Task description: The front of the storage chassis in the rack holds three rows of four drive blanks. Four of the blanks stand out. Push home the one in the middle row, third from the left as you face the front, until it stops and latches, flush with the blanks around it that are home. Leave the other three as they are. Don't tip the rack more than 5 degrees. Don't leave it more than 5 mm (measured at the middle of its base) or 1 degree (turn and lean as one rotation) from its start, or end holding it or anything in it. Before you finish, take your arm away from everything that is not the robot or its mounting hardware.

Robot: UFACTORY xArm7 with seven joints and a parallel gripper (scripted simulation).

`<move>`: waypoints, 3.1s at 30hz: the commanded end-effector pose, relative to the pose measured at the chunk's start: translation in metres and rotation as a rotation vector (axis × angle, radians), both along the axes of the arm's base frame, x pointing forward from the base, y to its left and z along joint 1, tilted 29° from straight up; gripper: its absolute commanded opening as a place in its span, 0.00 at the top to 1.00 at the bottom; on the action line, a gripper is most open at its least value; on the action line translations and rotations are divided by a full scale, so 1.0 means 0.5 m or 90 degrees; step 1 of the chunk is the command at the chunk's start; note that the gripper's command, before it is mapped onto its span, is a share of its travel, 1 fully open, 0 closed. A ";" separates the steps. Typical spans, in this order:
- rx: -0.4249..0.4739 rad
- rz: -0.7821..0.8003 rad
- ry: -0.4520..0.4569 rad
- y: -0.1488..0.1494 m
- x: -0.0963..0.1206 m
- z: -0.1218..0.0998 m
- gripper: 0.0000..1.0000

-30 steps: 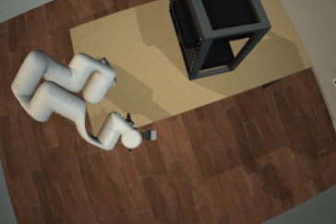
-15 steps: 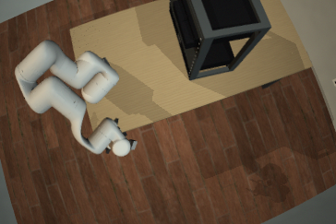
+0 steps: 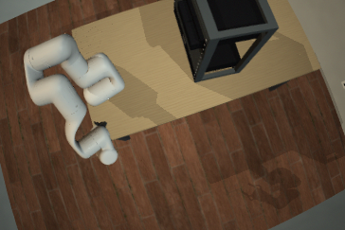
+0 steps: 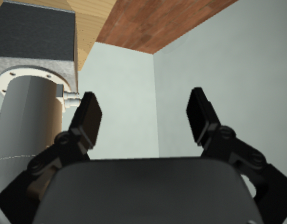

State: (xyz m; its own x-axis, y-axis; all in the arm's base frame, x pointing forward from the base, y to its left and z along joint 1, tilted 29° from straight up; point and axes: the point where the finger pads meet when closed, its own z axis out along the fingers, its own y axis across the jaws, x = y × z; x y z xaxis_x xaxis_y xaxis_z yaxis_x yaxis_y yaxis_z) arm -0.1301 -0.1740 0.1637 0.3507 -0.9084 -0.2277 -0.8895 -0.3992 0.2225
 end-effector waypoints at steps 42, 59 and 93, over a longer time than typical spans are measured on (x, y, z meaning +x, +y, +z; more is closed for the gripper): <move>0.370 -0.860 0.082 0.644 -0.036 -0.058 0.00; 0.560 -1.129 0.079 0.795 0.164 -0.032 0.00; 0.950 -1.445 0.008 0.792 0.550 0.052 0.00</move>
State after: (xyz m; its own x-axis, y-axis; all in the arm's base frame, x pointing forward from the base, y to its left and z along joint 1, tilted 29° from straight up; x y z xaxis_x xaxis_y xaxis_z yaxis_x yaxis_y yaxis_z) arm 0.1396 0.2214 0.1882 -0.2495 0.7509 -0.6115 -0.0414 0.6226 0.7815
